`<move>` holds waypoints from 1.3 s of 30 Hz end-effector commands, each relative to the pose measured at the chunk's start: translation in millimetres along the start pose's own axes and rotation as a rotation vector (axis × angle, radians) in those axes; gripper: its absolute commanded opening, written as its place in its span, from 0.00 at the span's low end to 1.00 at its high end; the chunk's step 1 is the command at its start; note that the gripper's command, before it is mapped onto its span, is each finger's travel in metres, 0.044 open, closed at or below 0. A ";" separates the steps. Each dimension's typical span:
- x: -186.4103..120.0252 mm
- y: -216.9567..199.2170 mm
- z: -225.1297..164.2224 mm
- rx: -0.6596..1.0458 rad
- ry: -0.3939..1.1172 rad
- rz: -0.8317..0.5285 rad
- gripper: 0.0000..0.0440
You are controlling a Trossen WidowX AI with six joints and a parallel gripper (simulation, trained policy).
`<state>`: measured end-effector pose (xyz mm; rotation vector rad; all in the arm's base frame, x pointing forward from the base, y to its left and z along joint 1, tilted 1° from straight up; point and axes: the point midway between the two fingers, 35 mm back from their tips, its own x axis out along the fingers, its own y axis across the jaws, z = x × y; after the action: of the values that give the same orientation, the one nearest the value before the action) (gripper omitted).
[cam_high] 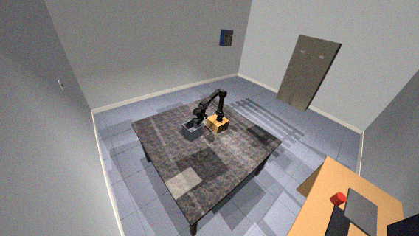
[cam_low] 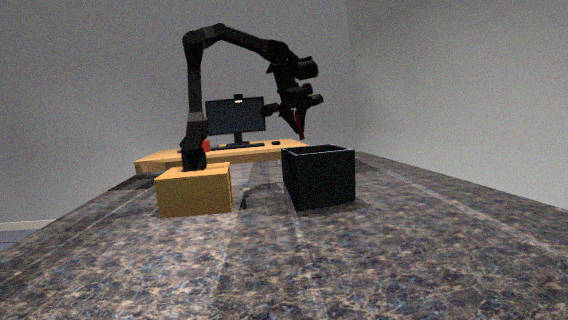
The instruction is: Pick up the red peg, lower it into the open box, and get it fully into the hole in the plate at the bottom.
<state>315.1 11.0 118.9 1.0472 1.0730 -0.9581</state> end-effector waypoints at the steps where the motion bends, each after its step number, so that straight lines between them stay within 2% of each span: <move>1: 5.0 0.4 8.1 -0.006 0.006 -0.017 0.00; 14: 31.2 -2.9 31.5 -0.009 0.020 -0.067 0.00; 39: 92.1 -3.4 51.1 -0.031 0.076 -0.093 0.00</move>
<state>341.3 -47.2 44.6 1.0334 1.1860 -0.9867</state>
